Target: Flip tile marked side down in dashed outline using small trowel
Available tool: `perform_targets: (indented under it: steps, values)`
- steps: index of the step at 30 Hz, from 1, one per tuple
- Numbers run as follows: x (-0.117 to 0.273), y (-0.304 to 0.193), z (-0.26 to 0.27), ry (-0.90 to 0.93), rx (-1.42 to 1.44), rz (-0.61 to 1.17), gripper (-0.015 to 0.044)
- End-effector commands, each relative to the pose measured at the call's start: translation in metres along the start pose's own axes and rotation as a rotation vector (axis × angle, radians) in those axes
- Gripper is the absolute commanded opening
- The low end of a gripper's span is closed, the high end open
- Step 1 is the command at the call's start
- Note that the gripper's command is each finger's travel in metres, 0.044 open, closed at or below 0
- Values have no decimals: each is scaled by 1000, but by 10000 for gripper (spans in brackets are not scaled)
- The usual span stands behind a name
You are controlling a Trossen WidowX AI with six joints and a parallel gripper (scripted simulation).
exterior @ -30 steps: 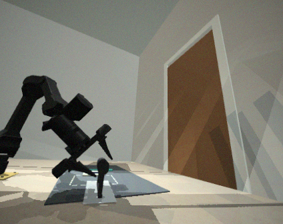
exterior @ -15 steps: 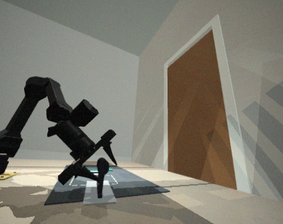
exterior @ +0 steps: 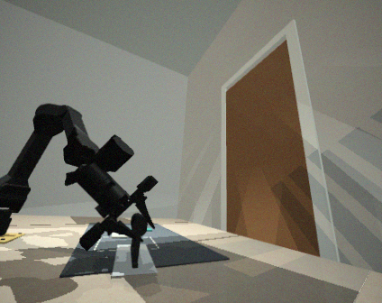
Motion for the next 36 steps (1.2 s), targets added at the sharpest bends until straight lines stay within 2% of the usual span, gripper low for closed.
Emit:
perform_targets:
  steps: [1, 12, 22, 28, 36]
  values:
    - [0, 0, 0, 0, -1, 5, 69]
    - [0, 0, -1, 0, -1, 5, 0]
    - [39, 12, -45, 0, 0, 0, 0]
    - [37, 16, -45, 4, 0, 0, 0]
    - [22, 60, -43, 52, -2, -7, 0]
Point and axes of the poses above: the point midway between the two fingers, 35 mm back from their tips, its own x axis back along the fingers, its own z axis across the jaws, y = z × x, the point moved 10 cm from there along x, back along the fingers, and after that the axes turned 15 degrees about -x, right-handed, at the moved point
